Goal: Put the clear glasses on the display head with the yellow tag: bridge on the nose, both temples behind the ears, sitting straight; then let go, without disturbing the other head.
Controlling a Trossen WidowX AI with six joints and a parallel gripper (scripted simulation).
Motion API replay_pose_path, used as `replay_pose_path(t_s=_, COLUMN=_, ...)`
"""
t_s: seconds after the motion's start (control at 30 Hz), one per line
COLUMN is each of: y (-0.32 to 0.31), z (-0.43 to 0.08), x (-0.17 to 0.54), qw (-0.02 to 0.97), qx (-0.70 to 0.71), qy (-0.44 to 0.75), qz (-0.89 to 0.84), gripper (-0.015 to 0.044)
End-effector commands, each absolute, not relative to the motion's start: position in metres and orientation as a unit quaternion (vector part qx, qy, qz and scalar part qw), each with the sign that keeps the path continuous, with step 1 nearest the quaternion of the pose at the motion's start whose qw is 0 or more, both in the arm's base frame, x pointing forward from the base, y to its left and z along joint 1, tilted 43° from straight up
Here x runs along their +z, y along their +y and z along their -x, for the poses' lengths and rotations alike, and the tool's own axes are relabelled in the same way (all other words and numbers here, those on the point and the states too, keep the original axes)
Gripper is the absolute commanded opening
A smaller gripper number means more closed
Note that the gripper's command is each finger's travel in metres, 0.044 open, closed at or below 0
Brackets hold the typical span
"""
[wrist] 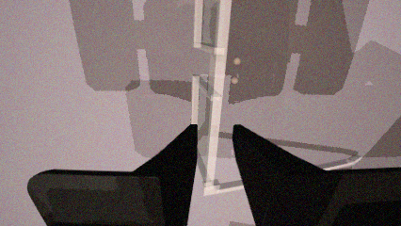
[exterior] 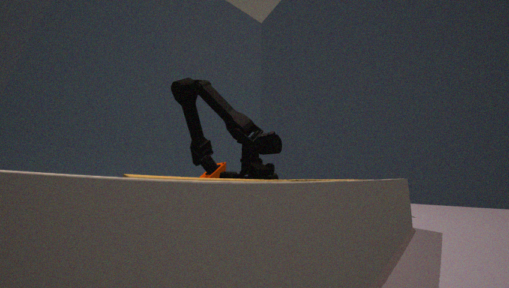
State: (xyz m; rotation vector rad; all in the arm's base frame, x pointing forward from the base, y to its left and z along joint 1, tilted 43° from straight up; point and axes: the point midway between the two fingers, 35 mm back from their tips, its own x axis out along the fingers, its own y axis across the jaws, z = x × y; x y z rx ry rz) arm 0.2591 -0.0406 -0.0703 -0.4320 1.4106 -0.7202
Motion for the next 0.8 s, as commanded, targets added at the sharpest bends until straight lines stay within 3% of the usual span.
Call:
replay_pose_path(t_s=0.0, y=-0.042, z=-0.257, x=-0.067, qw=0.680, qx=-0.321, qy=0.630, qz=0.196, gripper=0.0107)
replay_pose_path(t_s=0.37, y=-0.043, z=-0.256, x=-0.061, qw=0.679, qx=-0.321, qy=0.630, qz=0.198, gripper=0.0107)
replay_pose_path(t_s=0.73, y=-0.001, z=-0.258, x=-0.034, qw=0.679, qx=-0.320, qy=0.630, qz=0.197, gripper=0.0107)
replay_pose_path(t_s=0.77, y=-0.006, z=-0.260, x=-0.038, qw=0.683, qx=-0.317, qy=0.627, qz=0.201, gripper=0.0134)
